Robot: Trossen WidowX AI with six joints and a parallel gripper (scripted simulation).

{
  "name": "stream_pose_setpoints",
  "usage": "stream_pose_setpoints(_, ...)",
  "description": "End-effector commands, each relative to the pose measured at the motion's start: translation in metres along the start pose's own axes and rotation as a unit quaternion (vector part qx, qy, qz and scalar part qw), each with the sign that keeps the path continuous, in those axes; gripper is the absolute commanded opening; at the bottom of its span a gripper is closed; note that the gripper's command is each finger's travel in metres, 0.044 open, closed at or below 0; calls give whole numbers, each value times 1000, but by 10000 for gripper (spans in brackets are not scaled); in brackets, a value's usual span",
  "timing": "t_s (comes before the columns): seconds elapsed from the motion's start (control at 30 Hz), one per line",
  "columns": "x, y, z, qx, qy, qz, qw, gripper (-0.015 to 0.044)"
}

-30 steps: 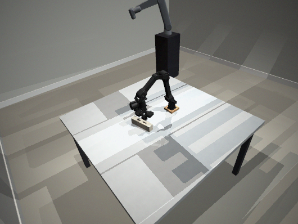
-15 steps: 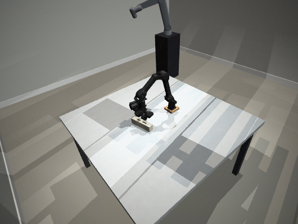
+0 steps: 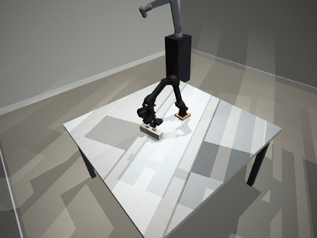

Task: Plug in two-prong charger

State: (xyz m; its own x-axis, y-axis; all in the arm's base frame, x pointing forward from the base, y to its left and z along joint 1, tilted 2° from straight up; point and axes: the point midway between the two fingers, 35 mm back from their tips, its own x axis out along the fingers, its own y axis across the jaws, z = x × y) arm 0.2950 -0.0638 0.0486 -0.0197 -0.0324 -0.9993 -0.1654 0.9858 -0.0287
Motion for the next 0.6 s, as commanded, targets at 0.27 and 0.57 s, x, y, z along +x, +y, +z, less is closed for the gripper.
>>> stream_pose_setpoints(0.27, 0, 0, 3, 1, 1, -1, 1000, 0)
stream_pose_setpoints(0.57, 0, 0, 6, 1, 1, -1, 1000, 0)
